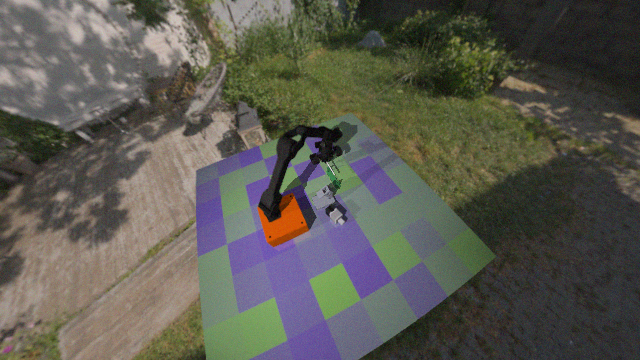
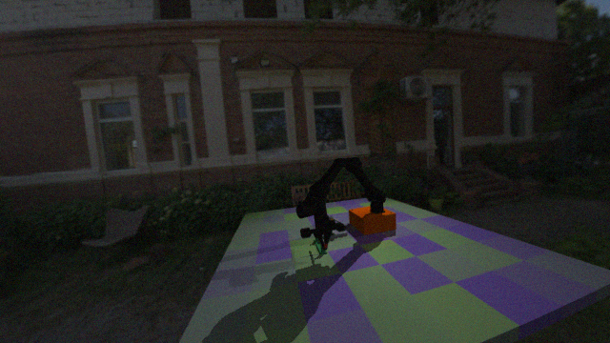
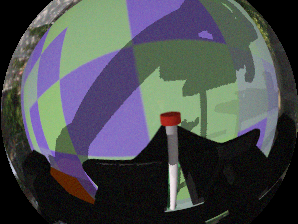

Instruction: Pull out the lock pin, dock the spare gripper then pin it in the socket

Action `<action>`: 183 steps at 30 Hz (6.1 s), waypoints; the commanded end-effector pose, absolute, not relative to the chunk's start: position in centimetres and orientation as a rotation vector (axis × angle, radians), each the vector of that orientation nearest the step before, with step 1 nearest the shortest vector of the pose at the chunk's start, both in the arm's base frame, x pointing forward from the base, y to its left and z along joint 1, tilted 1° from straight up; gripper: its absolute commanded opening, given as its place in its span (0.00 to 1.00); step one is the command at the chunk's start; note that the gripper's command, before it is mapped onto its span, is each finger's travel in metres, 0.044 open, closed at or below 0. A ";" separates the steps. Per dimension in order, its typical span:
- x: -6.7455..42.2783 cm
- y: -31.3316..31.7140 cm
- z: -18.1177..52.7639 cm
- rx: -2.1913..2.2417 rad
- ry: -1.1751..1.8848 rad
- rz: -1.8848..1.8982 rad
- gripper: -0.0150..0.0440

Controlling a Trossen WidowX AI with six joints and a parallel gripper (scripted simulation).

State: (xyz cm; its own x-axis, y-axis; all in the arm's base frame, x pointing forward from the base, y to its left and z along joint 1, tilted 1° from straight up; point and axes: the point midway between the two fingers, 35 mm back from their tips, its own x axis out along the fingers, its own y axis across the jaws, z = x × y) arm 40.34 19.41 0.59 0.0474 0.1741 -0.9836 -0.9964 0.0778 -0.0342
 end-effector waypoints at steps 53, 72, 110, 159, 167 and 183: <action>39.6 19.1 4.0 -1.041 1.108 1.215 0.59; 39.5 15.8 8.3 -1.063 1.102 1.199 0.64; 39.8 12.7 1.5 -1.088 1.090 1.178 0.56; 39.7 12.7 -0.6 -1.082 1.092 1.179 0.25; 39.4 12.6 0.5 -1.078 1.105 1.186 0.25; 39.2 12.1 0.8 -1.076 1.114 1.191 0.25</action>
State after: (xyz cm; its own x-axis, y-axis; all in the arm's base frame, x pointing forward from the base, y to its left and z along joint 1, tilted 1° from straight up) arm 39.18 12.50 0.71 0.0434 0.1344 -0.9900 -0.9966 0.0747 -0.0335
